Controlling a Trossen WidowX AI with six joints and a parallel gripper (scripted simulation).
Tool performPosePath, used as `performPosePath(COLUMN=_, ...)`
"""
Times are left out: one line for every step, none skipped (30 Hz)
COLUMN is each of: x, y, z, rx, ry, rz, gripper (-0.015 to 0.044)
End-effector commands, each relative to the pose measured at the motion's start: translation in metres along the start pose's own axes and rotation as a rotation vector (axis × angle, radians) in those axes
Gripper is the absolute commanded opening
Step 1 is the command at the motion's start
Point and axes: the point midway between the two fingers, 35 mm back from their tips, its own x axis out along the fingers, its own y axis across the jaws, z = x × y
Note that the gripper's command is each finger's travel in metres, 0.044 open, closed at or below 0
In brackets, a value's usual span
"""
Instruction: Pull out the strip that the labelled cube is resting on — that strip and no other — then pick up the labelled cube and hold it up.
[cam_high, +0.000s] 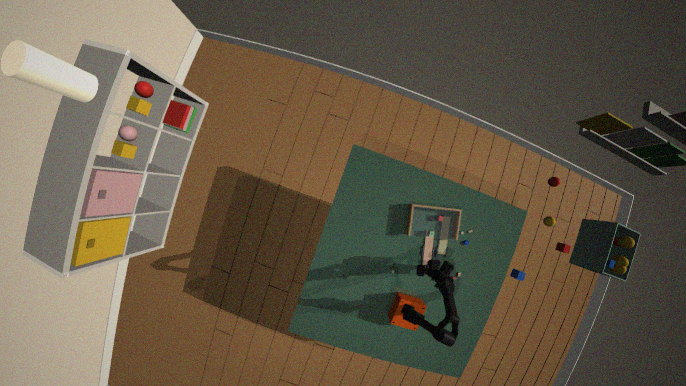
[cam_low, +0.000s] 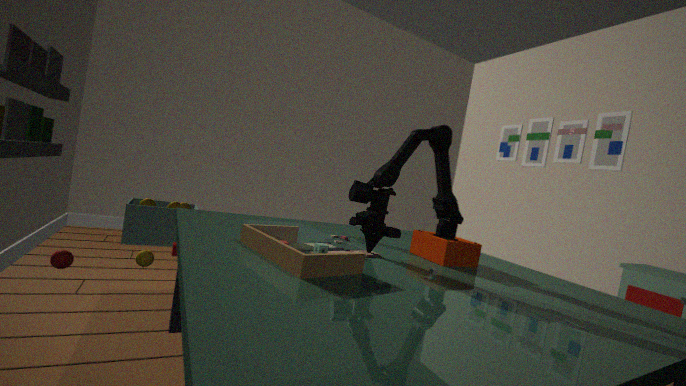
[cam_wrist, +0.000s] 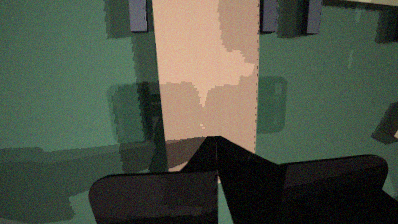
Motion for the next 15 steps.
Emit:
performPosePath(x=0.006, y=0.004, z=-0.016, rx=-0.002, ry=0.034, rz=0.014, gripper=0.0)
performPosePath(x=0.006, y=0.004, z=-0.017, rx=-0.002, ry=0.034, rz=0.014, gripper=0.0)
performPosePath(x=0.006, y=0.004, z=-0.019, rx=-0.002, ry=0.034, rz=0.014, gripper=0.0)
performPosePath(x=0.006, y=0.004, z=-0.02, rx=-0.002, ry=0.035, rz=0.014, gripper=0.0)
performPosePath(x=0.006, y=0.004, z=-0.022, rx=-0.002, ry=0.035, rz=0.014, gripper=0.0)
performPosePath(x=0.006, y=0.004, z=-0.023, rx=-0.002, ry=0.035, rz=0.014, gripper=0.0)
performPosePath(x=0.006, y=0.004, z=-0.024, rx=-0.002, ry=0.035, rz=0.014, gripper=0.0)
performPosePath(x=0.006, y=0.005, z=-0.026, rx=-0.002, ry=0.035, rz=0.014, gripper=0.0)
performPosePath(x=0.006, y=0.005, z=-0.027, rx=-0.002, ry=0.035, rz=0.014, gripper=0.0)
performPosePath(x=0.006, y=0.005, z=-0.029, rx=-0.002, ry=0.035, rz=0.014, gripper=0.0)
performPosePath(x=0.006, y=0.005, z=-0.03, rx=-0.002, ry=0.035, rz=0.014, gripper=0.0)
performPosePath(x=0.006, y=0.005, z=-0.031, rx=-0.002, ry=0.035, rz=0.014, gripper=0.0)
performPosePath(x=0.006, y=0.005, z=-0.033, rx=-0.002, ry=0.036, rz=0.014, gripper=0.0)
performPosePath(x=0.006, y=0.005, z=-0.034, rx=-0.002, ry=0.036, rz=0.014, gripper=0.0)
performPosePath(x=0.006, y=0.005, z=-0.036, rx=-0.002, ry=0.036, rz=0.014, gripper=0.0)
